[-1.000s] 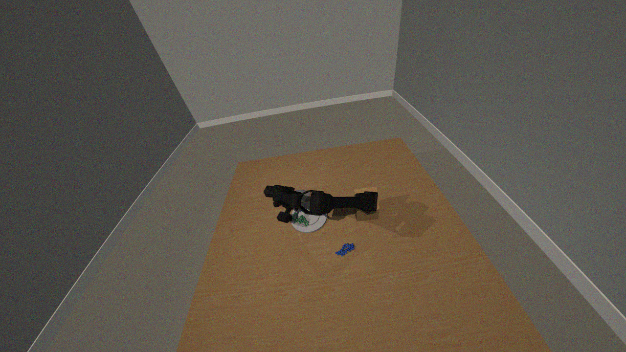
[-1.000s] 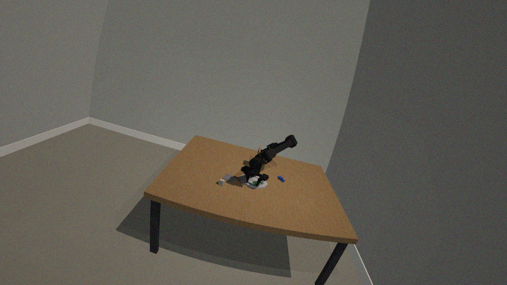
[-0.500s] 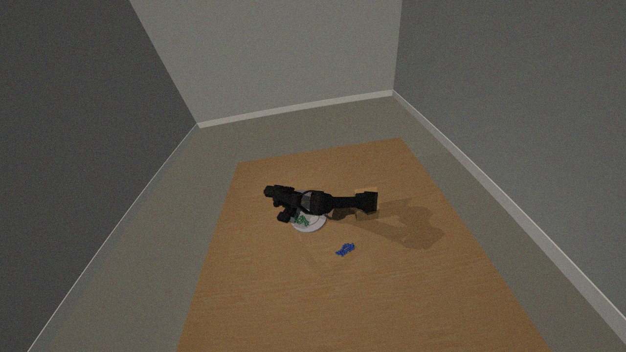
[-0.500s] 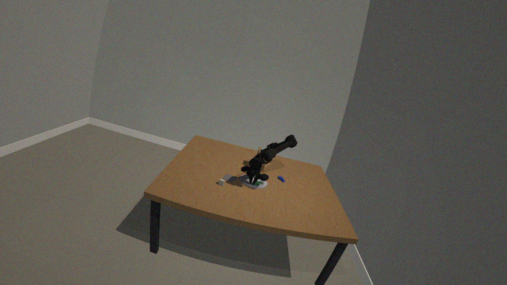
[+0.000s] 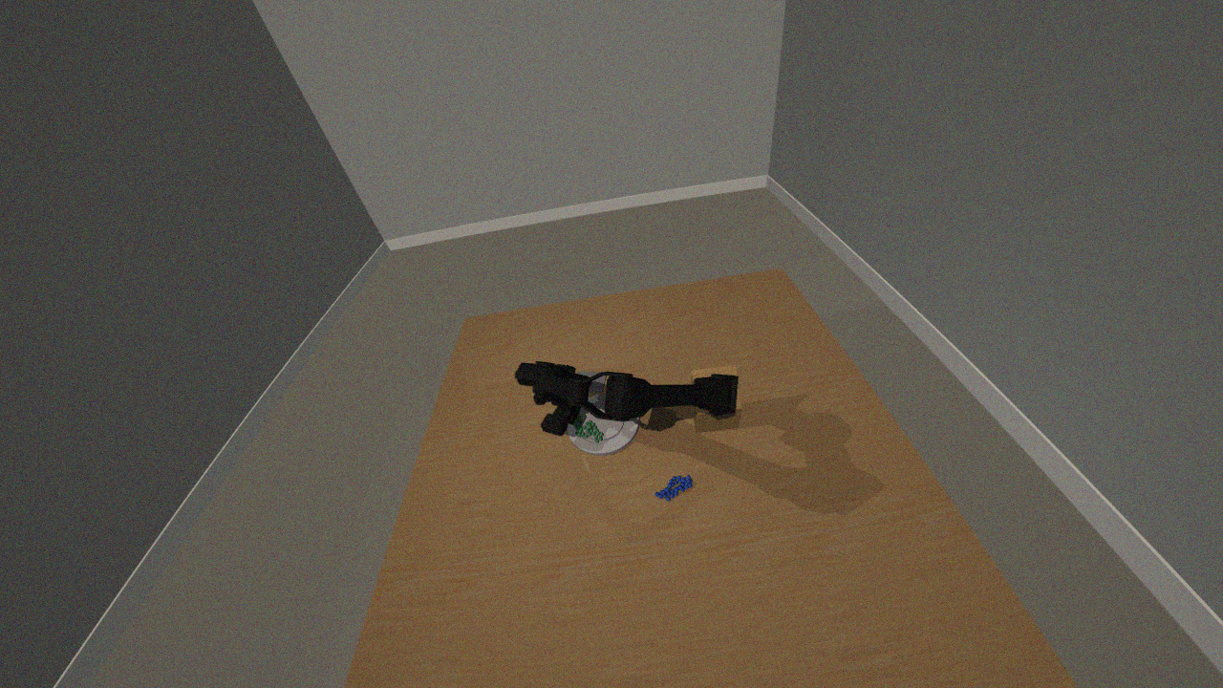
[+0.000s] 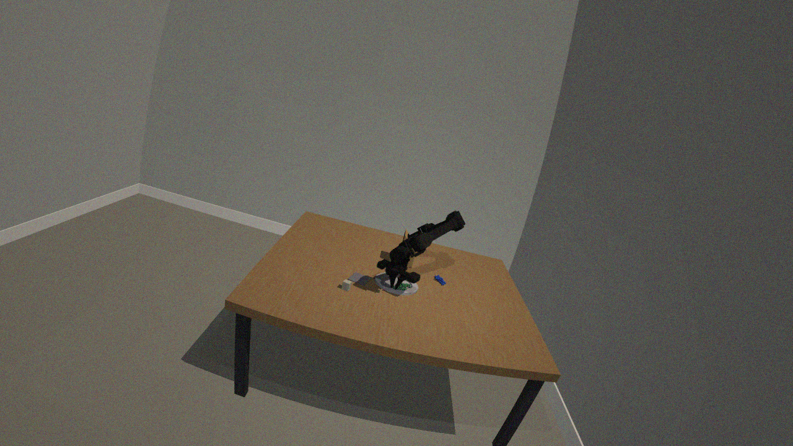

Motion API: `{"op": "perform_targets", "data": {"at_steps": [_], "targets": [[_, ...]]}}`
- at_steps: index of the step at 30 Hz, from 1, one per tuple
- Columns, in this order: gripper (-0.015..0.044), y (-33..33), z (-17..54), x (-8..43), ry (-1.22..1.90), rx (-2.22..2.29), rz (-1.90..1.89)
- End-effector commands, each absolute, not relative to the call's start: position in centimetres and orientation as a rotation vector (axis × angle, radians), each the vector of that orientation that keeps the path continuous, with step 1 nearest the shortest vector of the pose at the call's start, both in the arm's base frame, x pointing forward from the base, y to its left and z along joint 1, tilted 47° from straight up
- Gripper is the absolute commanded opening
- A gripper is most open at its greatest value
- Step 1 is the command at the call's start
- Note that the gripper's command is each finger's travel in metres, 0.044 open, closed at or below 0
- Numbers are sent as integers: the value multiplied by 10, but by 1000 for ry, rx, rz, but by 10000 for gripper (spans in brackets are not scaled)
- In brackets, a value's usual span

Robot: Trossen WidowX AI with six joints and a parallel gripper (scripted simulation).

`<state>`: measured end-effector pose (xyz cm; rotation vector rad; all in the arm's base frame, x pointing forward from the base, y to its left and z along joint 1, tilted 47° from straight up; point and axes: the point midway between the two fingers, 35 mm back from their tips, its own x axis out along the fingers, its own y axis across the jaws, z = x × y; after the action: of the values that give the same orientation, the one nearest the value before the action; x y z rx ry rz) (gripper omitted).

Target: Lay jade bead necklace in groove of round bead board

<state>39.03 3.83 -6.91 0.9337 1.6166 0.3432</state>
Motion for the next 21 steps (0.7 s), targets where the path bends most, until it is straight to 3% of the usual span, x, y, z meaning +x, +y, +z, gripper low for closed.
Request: {"op": "perform_targets", "data": {"at_steps": [1,21], "targets": [[0,38,-69,390,1617,934,343],[0,30,-69,394,1620,943,339]]}}
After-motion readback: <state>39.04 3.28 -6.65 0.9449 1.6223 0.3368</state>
